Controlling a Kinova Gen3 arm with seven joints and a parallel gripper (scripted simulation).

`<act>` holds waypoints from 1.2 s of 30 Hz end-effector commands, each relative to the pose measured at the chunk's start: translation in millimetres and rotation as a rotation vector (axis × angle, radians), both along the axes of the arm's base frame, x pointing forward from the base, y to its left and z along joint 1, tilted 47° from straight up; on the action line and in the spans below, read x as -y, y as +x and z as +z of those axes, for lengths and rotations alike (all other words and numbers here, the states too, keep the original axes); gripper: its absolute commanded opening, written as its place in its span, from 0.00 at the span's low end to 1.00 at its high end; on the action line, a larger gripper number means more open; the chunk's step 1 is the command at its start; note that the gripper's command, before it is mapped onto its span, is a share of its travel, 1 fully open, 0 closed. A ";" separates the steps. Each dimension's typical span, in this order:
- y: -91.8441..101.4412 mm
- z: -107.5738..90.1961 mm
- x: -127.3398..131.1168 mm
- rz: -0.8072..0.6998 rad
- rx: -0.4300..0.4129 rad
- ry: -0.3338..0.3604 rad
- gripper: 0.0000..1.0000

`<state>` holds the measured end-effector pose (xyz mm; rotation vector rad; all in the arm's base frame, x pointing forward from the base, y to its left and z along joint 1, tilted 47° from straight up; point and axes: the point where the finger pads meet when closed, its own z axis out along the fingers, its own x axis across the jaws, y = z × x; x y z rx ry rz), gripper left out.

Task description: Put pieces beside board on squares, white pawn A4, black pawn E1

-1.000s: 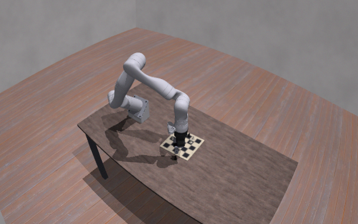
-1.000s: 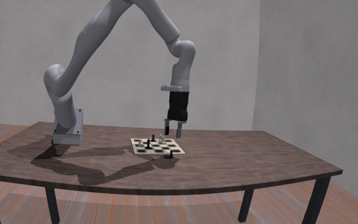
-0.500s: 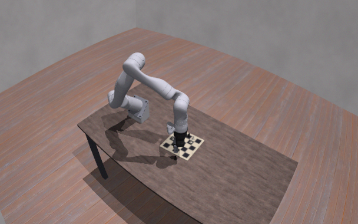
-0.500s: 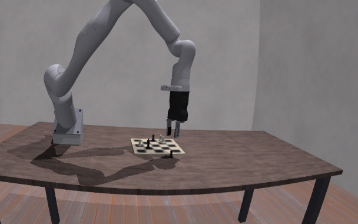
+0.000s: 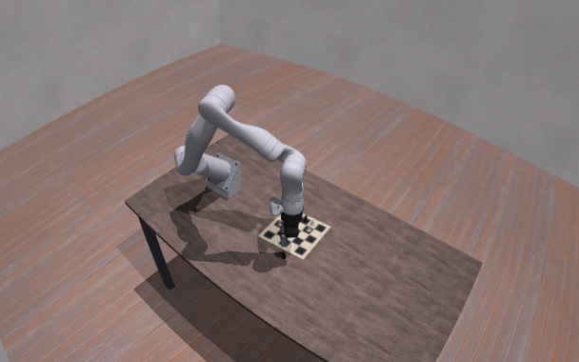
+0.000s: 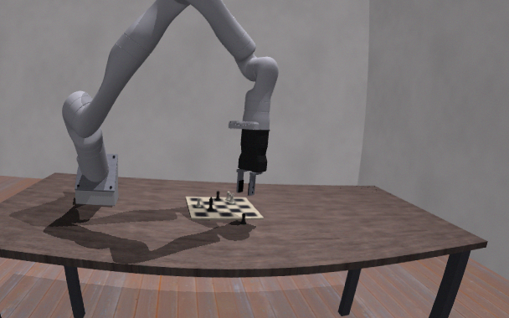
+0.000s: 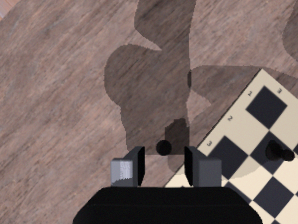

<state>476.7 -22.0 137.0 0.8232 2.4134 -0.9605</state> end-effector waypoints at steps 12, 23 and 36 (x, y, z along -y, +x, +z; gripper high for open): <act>0.3 0.3 -0.9 0.002 0.001 0.001 0.68; 0.8 -1.7 1.3 0.001 0.001 0.001 0.68; 2.6 -9.8 9.8 0.001 0.001 0.001 0.68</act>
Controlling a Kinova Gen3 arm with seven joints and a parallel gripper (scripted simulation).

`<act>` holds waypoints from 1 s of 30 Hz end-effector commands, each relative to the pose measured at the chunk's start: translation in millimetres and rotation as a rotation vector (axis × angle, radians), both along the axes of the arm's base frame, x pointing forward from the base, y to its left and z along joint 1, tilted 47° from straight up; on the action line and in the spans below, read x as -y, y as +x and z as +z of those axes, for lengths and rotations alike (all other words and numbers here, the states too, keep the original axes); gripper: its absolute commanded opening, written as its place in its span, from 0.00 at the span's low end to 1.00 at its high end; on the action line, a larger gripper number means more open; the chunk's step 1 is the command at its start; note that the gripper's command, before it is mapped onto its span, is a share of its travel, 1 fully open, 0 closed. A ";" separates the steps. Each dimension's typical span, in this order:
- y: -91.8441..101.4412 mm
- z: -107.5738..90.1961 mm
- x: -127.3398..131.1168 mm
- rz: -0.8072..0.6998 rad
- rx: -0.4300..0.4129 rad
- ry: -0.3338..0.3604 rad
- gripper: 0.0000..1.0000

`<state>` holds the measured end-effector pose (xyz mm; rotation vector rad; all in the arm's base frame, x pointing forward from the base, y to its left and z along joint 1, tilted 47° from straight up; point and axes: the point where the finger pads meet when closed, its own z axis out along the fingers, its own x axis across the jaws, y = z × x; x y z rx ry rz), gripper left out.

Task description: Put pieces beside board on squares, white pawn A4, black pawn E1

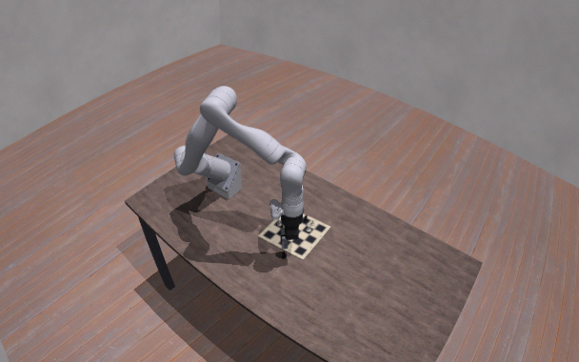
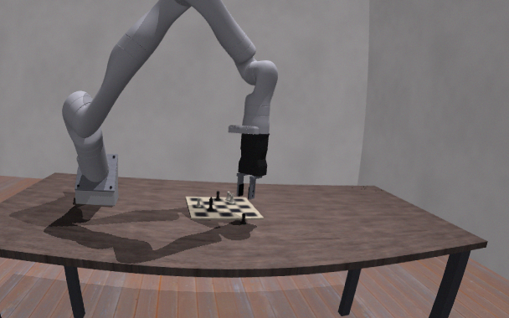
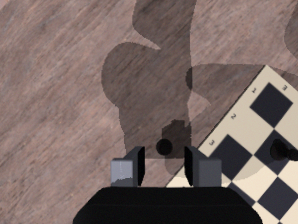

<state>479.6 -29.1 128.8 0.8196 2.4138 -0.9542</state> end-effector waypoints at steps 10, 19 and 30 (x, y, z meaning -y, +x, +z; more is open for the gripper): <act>1.6 -10.1 11.7 -0.003 -0.002 -0.002 0.68; 3.7 -19.3 21.4 -0.003 -0.002 -0.002 0.68; 5.1 -25.2 27.7 -0.003 -0.002 -0.002 0.68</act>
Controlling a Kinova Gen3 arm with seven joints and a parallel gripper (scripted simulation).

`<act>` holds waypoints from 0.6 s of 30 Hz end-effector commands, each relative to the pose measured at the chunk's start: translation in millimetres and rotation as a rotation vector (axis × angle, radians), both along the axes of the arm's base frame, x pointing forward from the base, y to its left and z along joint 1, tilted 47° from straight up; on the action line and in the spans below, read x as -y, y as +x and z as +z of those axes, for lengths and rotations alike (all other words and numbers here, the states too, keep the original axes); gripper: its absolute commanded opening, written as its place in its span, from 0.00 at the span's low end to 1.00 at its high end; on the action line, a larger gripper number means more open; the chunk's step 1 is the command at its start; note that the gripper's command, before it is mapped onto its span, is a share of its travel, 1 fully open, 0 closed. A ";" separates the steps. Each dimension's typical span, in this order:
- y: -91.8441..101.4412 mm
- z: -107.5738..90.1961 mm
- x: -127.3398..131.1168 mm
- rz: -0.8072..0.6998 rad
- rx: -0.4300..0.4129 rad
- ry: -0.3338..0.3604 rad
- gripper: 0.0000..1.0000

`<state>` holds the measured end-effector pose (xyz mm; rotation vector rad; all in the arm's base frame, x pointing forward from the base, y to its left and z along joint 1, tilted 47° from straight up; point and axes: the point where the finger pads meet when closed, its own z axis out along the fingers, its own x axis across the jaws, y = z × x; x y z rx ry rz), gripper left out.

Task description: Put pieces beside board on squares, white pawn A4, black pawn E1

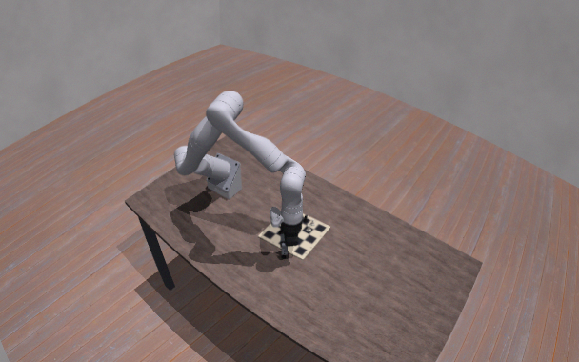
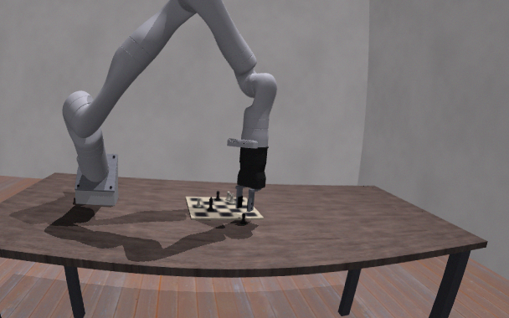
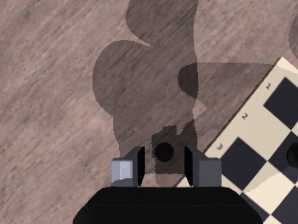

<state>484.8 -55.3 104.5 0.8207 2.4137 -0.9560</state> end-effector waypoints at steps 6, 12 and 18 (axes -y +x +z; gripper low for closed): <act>0.2 -2.4 3.1 -0.001 -0.001 -0.001 0.68; 0.2 -2.5 3.2 -0.001 -0.001 -0.001 0.68; 0.2 -2.5 3.2 -0.001 -0.001 -0.001 0.68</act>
